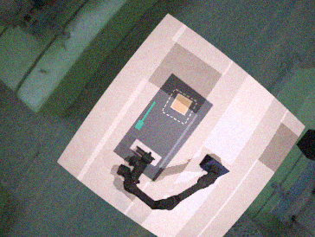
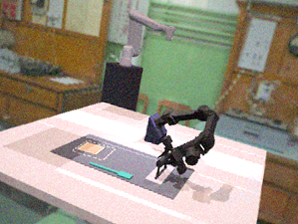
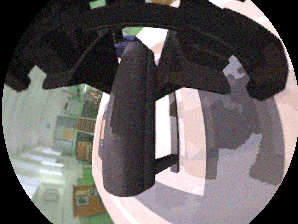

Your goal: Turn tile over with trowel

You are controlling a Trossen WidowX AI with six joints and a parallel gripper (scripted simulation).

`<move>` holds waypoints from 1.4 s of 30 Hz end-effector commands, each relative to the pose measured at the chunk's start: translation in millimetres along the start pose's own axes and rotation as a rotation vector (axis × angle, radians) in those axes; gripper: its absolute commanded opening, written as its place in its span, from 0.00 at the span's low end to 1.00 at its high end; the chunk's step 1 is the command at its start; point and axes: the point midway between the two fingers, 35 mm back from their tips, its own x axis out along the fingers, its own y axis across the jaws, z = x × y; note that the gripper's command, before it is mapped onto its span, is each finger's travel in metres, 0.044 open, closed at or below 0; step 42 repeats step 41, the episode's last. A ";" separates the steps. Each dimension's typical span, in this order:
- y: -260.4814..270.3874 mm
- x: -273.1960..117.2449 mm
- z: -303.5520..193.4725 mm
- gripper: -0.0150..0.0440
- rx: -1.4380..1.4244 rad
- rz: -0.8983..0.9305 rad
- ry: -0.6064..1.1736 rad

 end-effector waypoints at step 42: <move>-35.5 -69.5 -18.4 0.76 0.004 0.000 -0.025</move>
